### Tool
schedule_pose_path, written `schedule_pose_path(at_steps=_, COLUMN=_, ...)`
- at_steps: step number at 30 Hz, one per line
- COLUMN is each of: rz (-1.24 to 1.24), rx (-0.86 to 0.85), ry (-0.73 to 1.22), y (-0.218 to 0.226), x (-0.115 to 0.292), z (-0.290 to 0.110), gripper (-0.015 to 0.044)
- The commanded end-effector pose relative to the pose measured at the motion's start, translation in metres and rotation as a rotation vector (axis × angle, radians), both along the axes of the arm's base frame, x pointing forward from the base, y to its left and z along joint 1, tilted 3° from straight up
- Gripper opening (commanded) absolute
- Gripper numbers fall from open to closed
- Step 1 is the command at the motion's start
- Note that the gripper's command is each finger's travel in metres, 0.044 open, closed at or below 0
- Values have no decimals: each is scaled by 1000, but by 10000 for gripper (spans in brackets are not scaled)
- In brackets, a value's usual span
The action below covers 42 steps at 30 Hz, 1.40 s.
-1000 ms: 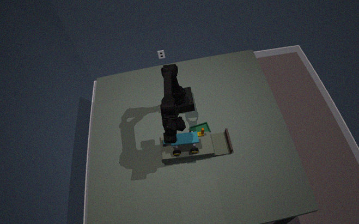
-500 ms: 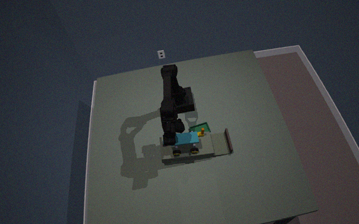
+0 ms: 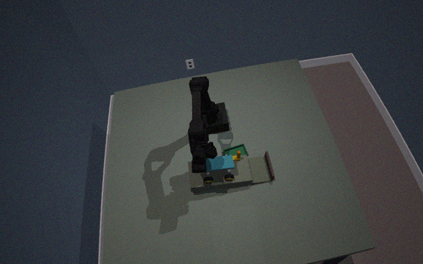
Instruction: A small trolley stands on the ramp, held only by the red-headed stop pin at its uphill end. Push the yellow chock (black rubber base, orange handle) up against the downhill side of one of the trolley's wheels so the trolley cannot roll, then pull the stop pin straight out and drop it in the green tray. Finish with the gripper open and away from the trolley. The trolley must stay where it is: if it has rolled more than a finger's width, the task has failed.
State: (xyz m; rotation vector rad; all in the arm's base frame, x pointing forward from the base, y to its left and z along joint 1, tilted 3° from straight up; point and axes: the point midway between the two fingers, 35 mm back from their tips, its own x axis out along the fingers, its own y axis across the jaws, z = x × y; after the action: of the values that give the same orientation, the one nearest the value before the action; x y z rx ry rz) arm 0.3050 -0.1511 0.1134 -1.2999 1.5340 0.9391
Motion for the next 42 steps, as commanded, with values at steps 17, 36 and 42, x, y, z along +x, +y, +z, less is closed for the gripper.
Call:
schedule_pose_path(at_steps=17, rz=4, rx=-4, ry=7, y=-9, x=-3, z=-25, gripper=190)
schedule_pose_path(at_steps=36, rz=2, rx=-3, ry=5, y=-7, x=-2, z=-19, gripper=0)
schedule_pose_path(at_steps=42, rz=4, rx=-4, ry=7, y=-6, x=-3, z=-15, gripper=0)
